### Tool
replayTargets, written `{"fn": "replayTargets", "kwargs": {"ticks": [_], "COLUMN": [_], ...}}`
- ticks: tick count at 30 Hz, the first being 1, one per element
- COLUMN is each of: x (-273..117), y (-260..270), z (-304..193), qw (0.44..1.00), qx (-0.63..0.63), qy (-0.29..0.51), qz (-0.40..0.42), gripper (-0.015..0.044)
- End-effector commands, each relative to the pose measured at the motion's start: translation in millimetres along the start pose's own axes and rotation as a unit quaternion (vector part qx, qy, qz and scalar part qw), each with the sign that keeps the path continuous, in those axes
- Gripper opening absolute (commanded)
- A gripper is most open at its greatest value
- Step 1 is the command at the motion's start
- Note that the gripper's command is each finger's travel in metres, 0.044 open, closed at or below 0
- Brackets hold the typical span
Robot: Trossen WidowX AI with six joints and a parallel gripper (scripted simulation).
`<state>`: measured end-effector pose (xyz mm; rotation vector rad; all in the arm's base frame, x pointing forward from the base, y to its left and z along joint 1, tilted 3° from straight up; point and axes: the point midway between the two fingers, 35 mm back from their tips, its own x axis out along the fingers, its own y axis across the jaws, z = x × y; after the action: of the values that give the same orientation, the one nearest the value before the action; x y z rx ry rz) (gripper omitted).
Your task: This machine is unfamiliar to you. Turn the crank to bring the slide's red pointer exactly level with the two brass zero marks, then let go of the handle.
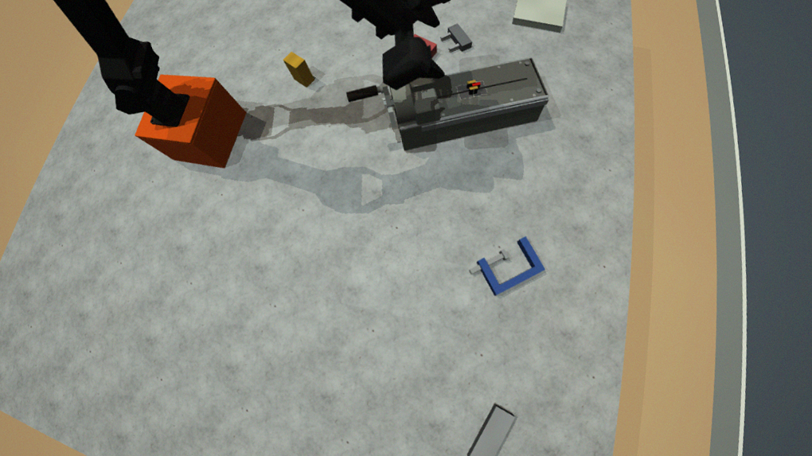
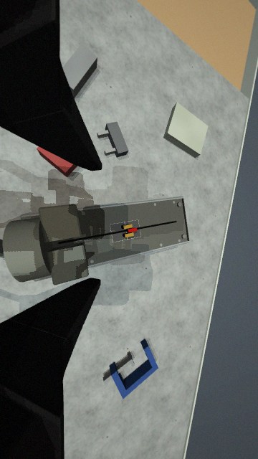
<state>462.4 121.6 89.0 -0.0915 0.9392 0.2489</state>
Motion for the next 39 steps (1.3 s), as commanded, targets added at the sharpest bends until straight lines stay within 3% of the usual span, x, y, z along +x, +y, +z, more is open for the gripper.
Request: {"fn": "replayTargets", "kwargs": {"ticks": [1,28,39], "x": [-21.5,-84.3,-61.0], "y": [1.1,-23.7,-26.5], "z": [15.6,-75.5,-95.3], "qw": [1.000,0.993,0.993], "qx": [0.001,-0.088,-0.091], "qy": [-0.010,-0.070,-0.071], "qz": [0.000,0.025,0.026], "gripper": [0.0440,0.0440,0.0440]}}
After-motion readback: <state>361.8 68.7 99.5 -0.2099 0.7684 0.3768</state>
